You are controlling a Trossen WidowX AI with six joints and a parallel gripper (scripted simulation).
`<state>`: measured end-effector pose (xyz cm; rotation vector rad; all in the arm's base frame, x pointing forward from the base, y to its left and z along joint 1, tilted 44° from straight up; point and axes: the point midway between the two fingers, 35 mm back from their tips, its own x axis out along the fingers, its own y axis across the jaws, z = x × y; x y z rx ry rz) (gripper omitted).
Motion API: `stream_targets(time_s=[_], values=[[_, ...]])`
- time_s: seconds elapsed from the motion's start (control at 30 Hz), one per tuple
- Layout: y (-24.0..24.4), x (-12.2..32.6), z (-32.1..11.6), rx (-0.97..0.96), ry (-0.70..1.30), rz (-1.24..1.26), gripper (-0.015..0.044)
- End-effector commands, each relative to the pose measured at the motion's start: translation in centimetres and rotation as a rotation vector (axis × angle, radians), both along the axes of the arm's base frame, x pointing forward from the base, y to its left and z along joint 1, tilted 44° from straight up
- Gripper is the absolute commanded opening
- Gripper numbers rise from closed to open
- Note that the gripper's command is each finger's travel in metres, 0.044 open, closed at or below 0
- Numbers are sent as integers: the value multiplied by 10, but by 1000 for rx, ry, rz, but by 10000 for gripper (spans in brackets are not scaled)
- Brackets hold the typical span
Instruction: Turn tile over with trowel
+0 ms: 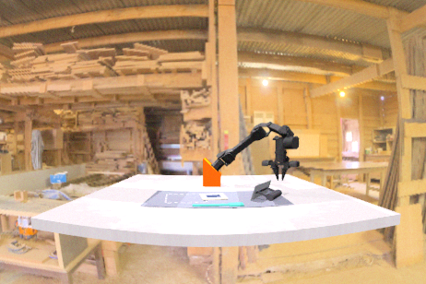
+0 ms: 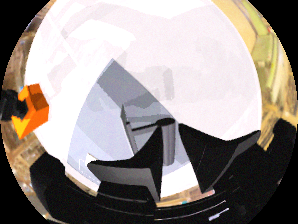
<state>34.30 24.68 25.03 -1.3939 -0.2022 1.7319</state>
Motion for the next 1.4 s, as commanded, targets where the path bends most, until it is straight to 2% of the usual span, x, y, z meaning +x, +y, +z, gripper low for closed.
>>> stream_targets(time_s=[0.0,1.37], values=[[-1,-3,-5,3,5,0,100],[-31,-34,-50,2,7,-1,100]])
